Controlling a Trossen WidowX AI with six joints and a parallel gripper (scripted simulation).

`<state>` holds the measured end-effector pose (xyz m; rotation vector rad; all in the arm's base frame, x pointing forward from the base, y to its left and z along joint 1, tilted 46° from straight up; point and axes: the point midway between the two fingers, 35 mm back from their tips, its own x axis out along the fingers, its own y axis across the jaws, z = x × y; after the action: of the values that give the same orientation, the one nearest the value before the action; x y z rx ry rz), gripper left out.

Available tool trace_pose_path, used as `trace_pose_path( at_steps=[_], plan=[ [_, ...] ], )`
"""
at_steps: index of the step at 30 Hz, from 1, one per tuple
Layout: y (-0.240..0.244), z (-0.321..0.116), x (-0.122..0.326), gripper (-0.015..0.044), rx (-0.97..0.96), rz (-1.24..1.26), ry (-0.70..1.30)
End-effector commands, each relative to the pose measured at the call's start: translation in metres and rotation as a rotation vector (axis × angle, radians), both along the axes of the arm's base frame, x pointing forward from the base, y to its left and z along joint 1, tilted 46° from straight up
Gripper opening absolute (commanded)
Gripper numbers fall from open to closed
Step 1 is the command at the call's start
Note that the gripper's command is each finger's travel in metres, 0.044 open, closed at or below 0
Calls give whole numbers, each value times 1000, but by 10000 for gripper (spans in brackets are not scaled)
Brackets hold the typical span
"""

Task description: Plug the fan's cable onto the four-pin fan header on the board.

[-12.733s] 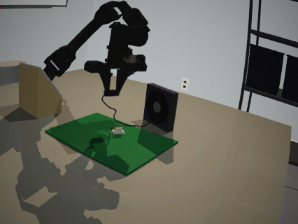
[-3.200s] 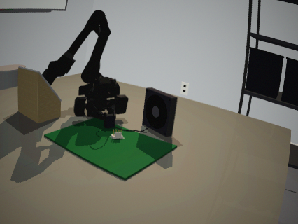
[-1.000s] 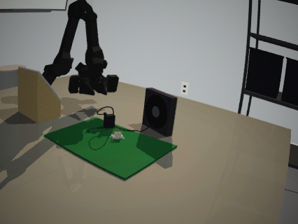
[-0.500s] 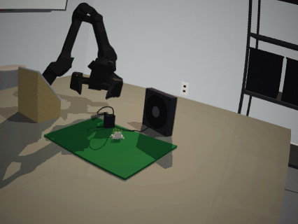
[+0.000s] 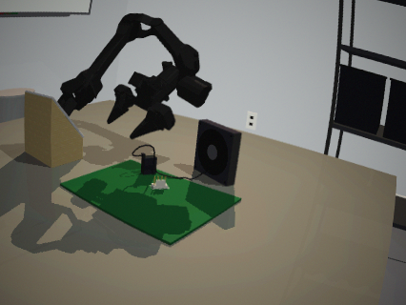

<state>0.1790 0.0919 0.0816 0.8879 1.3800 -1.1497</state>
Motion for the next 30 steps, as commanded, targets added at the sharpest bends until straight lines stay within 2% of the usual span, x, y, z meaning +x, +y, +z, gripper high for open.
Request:
trace_pose_path(
  at_steps=[1,6,12,20,30],
  plan=[
    [-2,11,16,440,174,-138,119],
    [-14,32,48,440,446,-343,208],
    [-46,61,90,440,766,-570,198],
    [-42,56,92,440,774,-578,194],
    [24,-7,79,440,781,-576,195]
  ],
)
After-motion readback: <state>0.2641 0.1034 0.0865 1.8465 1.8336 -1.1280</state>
